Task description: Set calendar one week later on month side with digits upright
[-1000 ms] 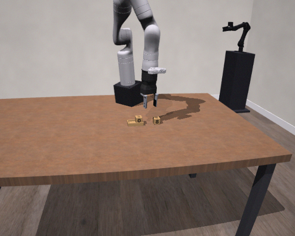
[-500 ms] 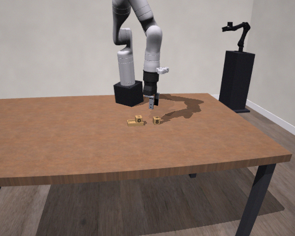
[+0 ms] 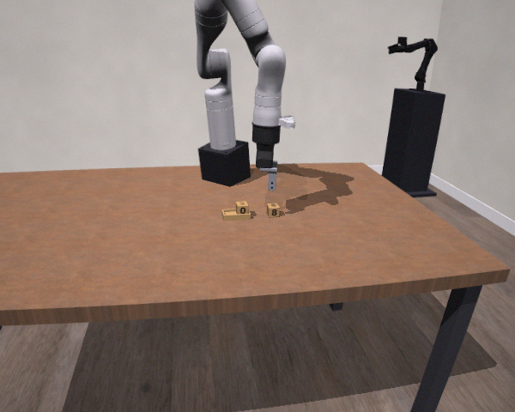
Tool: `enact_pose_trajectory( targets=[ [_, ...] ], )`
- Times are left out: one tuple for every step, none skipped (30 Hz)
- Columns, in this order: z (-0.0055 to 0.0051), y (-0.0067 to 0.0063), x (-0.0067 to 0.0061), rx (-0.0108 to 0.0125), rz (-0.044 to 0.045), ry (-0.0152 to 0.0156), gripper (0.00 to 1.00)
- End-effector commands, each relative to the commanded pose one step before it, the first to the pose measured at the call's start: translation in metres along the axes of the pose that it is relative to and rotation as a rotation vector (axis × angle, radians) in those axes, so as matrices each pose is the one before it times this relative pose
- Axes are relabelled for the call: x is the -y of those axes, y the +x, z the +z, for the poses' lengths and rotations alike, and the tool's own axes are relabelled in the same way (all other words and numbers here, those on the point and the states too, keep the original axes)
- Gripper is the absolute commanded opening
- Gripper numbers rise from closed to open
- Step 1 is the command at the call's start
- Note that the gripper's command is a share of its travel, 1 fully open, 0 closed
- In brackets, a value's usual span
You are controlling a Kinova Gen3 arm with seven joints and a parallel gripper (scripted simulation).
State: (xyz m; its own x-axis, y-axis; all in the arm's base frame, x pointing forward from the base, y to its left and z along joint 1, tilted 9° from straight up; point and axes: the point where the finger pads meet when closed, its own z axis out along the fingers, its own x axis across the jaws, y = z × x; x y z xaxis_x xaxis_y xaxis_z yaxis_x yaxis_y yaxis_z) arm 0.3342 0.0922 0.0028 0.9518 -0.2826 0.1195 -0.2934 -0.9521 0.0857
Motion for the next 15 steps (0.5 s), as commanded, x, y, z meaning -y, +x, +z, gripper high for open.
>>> enact_pose_trajectory(
  targets=[
    [0.00034, -0.00045, 0.00072, -0.00050, -0.04198, 0.00234, 1.00],
    [-0.00003, -0.00025, 0.00053, -0.00106, -0.02135, 0.00091, 1.00],
    [-0.00003, -0.00022, 0.00050, -0.00103, -0.02017, 0.00086, 1.00],
    [-0.00003, -0.00019, 0.00047, -0.00100, -0.01900, 0.00080, 1.00],
    [-0.00003, -0.00017, 0.00044, -0.00097, -0.01783, 0.00075, 1.00],
    [-0.00003, -0.00015, 0.00041, -0.00093, -0.01667, 0.00070, 1.00],
    [-0.00003, -0.00013, 0.00038, -0.00088, -0.01552, 0.00064, 1.00],
    [0.00000, 0.00000, 0.00000, 0.00000, 0.00000, 0.00000, 1.00],
    [0.00000, 0.00000, 0.00000, 0.00000, 0.00000, 0.00000, 1.00],
    [-0.00002, -0.00011, 0.00035, -0.00083, -0.01438, 0.00059, 1.00],
    [-0.00002, -0.00009, 0.00032, -0.00078, -0.01326, 0.00054, 1.00],
    [-0.00002, -0.00008, 0.00030, -0.00073, -0.01216, 0.00050, 1.00],
    [-0.00002, -0.00007, 0.00027, -0.00068, -0.01109, 0.00045, 1.00],
    [-0.00002, -0.00006, 0.00024, -0.00062, -0.01004, 0.00040, 1.00],
    [-0.00002, -0.00005, 0.00022, -0.00057, -0.00903, 0.00036, 1.00]
  ],
)
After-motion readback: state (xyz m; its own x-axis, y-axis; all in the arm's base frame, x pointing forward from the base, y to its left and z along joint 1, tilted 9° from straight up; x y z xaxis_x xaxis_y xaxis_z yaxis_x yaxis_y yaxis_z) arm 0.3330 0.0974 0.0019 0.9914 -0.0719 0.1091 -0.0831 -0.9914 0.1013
